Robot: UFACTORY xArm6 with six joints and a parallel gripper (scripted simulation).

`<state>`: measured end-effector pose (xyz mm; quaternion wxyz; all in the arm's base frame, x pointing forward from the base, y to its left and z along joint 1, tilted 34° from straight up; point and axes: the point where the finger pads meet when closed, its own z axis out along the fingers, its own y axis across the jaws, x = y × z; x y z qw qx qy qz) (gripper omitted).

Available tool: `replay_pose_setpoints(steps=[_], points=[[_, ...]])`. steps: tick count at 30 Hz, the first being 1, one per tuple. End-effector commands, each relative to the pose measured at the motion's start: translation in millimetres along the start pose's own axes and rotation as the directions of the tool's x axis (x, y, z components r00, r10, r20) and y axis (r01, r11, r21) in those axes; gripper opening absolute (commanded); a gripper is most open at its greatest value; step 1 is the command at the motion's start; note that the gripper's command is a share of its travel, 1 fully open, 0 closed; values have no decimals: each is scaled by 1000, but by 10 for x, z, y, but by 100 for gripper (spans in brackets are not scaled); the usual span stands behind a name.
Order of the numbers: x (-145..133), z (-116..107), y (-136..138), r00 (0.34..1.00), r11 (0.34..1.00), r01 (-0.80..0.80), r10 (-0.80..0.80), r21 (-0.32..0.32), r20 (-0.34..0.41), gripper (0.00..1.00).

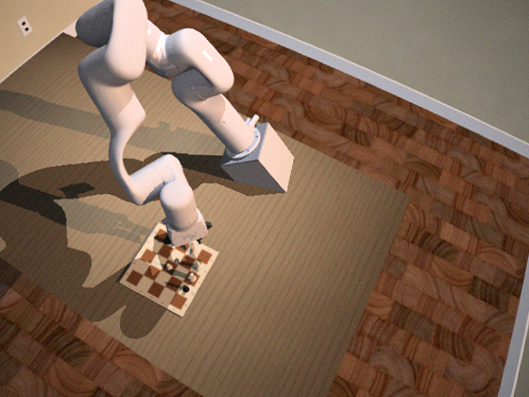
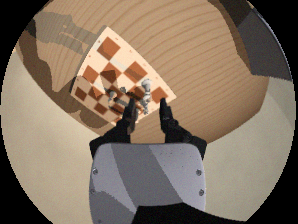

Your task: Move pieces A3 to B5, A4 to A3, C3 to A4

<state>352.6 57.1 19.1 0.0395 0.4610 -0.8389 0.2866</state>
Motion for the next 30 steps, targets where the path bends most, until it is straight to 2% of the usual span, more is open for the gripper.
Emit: replay_pose_setpoints(steps=[1,21,30], points=[[-9,-9,-7,1000,1000,-1,1,1,3,42],[-9,-8,-7,1000,1000,-1,1,1,3,42],[-10,65,-8,1000,1000,-1,1,1,3,42]])
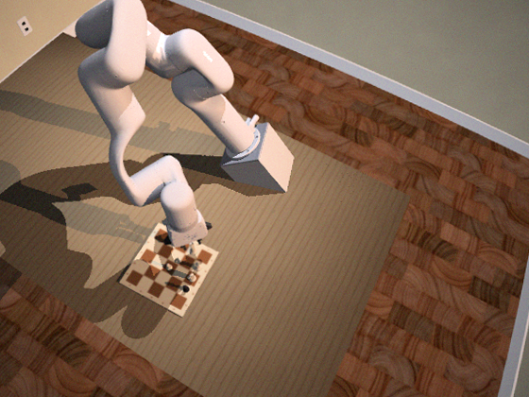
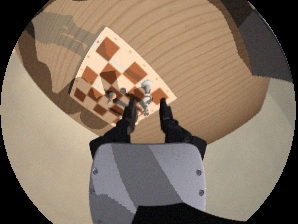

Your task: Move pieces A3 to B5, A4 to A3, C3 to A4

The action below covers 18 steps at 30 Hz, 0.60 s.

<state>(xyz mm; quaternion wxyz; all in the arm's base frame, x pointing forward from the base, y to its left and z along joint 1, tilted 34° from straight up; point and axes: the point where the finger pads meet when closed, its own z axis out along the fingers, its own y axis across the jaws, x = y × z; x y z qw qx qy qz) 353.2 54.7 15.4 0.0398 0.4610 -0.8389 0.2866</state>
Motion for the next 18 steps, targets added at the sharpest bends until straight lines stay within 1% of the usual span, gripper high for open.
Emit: replay_pose_setpoints(steps=[1,12,18], points=[[-11,42,-9,1000,1000,-1,1,2,3,42],[-12,311,-9,1000,1000,-1,1,2,3,42],[-12,364,-9,1000,1000,-1,1,2,3,42]])
